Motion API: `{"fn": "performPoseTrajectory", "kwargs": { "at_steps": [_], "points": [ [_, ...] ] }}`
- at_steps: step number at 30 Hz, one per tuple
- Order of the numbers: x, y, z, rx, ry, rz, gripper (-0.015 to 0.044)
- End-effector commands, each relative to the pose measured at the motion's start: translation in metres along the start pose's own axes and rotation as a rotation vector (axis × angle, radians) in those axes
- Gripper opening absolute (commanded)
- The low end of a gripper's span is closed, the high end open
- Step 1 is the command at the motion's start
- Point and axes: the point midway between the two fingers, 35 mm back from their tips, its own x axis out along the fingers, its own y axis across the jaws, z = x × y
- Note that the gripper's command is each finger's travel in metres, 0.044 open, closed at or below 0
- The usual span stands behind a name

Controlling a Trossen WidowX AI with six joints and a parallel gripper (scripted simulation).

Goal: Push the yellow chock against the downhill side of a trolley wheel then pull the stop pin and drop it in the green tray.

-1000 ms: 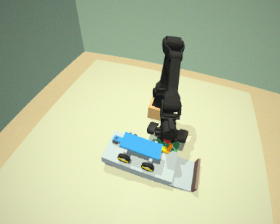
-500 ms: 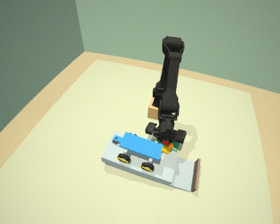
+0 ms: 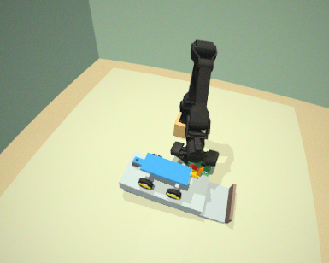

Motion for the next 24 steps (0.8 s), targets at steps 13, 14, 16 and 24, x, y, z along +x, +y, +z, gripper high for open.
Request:
{"fn": "performPoseTrajectory", "kwargs": {
  "at_steps": [13,14,16,24],
  "points": [
    [-0.034,-0.005,0.001,-0.003,0.001,-0.004,0.0419],
    [-0.037,-0.006,0.001,-0.003,0.001,-0.004,0.0440],
    [-0.045,-0.007,0.001,-0.003,0.001,-0.004,0.0440],
    [-0.067,-0.011,0.001,-0.003,0.001,-0.004,0.0440]
  ]
}}
